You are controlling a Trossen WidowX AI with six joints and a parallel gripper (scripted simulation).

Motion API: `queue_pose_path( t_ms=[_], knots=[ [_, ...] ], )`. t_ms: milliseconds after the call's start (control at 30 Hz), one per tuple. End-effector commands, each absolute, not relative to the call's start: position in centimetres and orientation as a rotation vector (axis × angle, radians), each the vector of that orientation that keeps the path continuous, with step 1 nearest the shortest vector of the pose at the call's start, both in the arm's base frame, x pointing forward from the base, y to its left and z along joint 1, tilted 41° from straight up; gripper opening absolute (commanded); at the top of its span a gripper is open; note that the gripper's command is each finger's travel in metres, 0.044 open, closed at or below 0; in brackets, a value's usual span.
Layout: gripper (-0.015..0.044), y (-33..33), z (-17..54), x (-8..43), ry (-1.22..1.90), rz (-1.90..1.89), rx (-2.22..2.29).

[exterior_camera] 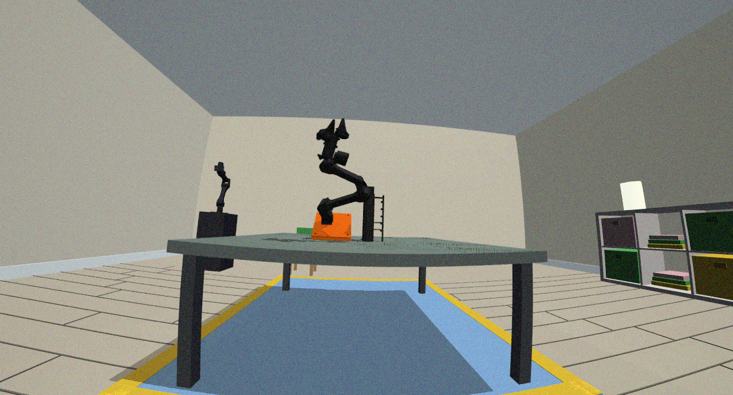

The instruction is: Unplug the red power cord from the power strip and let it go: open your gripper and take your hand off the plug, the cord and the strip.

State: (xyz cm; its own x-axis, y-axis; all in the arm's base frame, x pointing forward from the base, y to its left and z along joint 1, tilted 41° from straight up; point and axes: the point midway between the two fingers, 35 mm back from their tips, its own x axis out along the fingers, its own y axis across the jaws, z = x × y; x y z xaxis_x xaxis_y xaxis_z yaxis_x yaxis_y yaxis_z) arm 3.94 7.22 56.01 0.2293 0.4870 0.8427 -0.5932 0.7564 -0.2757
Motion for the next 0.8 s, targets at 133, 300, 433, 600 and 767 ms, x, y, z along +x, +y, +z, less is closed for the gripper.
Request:
queue_pose_path(
  t_ms=[133,300,433,600,767],
  knots=[
    [0.0269,8.4,56.7,-0.4,-1.236,0.737,0.008],
    [0.016,11.8,56.4,-6.0,-1.376,0.749,-0.175],
    [0.016,15.3,55.3,-8.6,-1.428,0.757,-0.327],
    [0.016,20.3,53.0,-10.3,-1.452,0.78,-0.53],
    [0.016,25.6,49.4,-10.8,-1.44,0.849,-0.738]
  ],
)
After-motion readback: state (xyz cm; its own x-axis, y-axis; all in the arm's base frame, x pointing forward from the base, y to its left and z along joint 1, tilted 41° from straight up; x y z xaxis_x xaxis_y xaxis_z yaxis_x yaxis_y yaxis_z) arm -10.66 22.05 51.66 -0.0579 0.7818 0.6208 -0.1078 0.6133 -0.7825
